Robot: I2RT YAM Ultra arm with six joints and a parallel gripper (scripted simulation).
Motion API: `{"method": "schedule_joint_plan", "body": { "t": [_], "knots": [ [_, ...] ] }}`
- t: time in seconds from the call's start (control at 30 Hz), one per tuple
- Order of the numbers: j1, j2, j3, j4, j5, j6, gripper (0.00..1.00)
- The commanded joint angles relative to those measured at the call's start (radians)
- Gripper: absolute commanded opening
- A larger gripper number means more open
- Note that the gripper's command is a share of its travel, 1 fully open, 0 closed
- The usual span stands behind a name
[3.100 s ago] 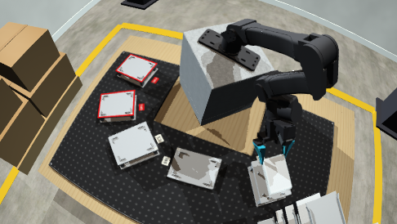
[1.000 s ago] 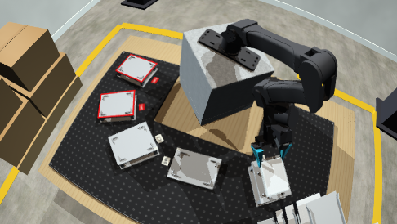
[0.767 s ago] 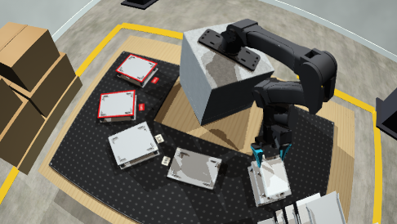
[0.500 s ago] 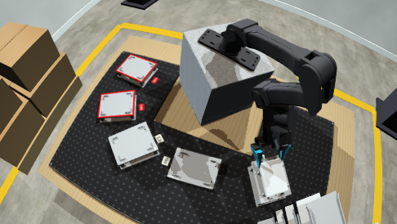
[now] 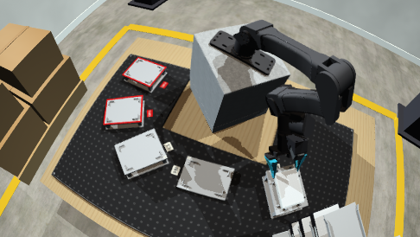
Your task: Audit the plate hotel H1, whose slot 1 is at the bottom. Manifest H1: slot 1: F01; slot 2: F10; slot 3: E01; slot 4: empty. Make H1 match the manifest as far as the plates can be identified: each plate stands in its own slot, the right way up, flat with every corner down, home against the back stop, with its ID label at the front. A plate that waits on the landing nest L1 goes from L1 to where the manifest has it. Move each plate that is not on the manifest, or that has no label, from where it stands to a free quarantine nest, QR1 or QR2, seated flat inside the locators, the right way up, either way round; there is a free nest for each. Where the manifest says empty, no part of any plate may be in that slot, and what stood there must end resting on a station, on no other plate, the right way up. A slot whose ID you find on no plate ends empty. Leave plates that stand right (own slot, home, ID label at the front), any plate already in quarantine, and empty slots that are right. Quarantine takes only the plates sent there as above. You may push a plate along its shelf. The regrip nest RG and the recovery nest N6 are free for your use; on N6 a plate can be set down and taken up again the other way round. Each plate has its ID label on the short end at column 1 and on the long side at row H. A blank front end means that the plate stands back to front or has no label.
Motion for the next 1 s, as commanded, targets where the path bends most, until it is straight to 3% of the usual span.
{"method": "schedule_joint_plan", "body": {
  "t": [0.0, 0.37, 0.4, 0.87, 0.9, 0.97],
  "knots": [
    [-0.003, -0.002, 0.002, 0.018, 0.001, -0.001, 0.86],
    [-0.004, 0.019, 0.016, 0.025, 0.0, -0.002, 0.86],
    [-0.004, 0.025, 0.02, 0.027, 0.0, -0.002, 0.93],
    [-0.004, 0.025, 0.02, 0.027, 0.0, -0.002, 0.93],
    [-0.004, 0.025, 0.02, 0.027, 0.0, -0.002, 1.0],
    [-0.004, 0.025, 0.02, 0.028, 0.0, -0.002, 1.0]
  ]
}}
